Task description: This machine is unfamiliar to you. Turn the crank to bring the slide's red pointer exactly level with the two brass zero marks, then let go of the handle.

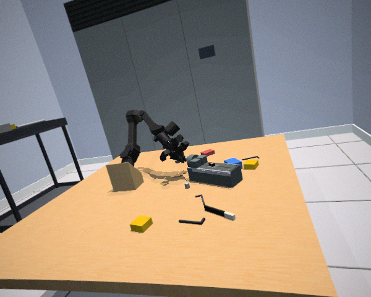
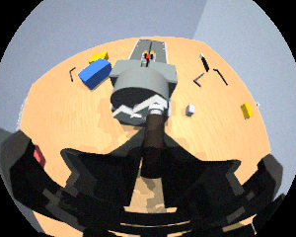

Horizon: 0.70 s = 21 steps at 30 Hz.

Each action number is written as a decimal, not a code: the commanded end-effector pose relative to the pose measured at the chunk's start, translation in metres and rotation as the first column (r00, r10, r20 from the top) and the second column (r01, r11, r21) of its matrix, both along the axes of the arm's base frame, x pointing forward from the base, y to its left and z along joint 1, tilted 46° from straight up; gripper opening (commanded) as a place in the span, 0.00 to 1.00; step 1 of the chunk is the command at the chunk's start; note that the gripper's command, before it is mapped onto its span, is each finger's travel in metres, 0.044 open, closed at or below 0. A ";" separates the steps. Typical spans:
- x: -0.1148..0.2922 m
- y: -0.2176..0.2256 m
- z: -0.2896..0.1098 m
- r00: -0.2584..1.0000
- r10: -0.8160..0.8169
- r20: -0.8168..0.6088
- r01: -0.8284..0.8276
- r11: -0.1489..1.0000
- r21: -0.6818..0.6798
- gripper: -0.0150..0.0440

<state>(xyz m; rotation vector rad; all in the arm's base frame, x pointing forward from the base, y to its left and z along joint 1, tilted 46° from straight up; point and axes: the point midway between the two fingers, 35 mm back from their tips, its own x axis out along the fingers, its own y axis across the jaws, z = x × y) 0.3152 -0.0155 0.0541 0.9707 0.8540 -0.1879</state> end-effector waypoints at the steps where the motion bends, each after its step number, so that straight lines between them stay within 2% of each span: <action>1: 0.000 0.000 0.000 1.000 0.000 0.000 0.000 1.000 0.000 0.39; 15: 0.000 0.000 0.000 1.000 0.000 0.000 0.000 1.000 0.000 1.00; 21: 0.000 -0.015 0.014 1.000 0.000 -0.002 0.000 1.000 -0.002 1.00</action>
